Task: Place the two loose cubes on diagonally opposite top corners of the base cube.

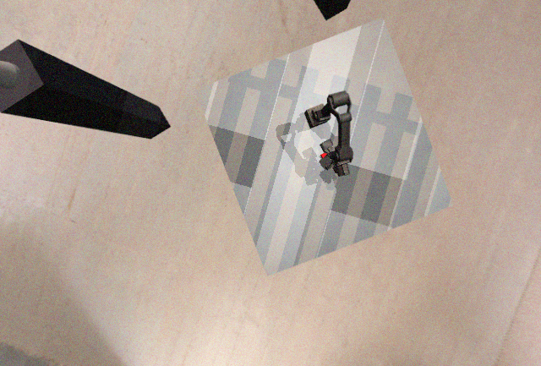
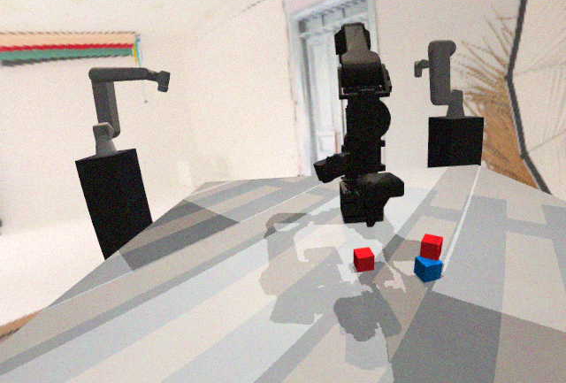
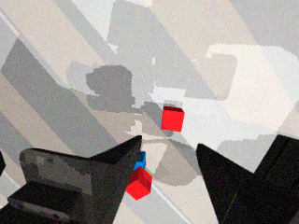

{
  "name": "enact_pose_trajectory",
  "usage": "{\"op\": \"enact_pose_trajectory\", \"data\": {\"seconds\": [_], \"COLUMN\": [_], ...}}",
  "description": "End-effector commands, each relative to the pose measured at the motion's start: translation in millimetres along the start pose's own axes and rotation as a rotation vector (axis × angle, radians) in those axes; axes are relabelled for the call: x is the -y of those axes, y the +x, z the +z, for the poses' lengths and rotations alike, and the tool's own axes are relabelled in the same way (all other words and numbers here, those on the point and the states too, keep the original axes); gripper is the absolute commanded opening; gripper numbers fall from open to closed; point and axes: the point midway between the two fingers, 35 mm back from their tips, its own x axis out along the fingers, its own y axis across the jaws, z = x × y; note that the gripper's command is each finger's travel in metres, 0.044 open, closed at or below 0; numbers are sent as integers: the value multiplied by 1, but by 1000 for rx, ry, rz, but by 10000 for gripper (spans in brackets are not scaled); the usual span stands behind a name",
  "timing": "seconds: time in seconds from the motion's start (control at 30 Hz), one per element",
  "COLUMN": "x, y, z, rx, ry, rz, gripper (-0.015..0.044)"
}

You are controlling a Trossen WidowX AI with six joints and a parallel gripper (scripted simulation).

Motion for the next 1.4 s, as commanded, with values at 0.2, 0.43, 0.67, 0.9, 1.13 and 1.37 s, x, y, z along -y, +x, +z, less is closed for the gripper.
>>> {"op": "enact_pose_trajectory", "data": {"seconds": [0.2,0.43,0.67,0.9,1.13,1.37], "x": [8,8,8,9,10,10], "y": [45,59,70,81,90,90], "z": [-2,-2,-2,-2,-2,-2], "rx": [-7,-7,-7,-7,-7,-7], "ry": [7,7,7,7,7,7], "rz": [-24,-24,-24,-24,-24,-24], "gripper": [265,265,265,265,265,105]}}
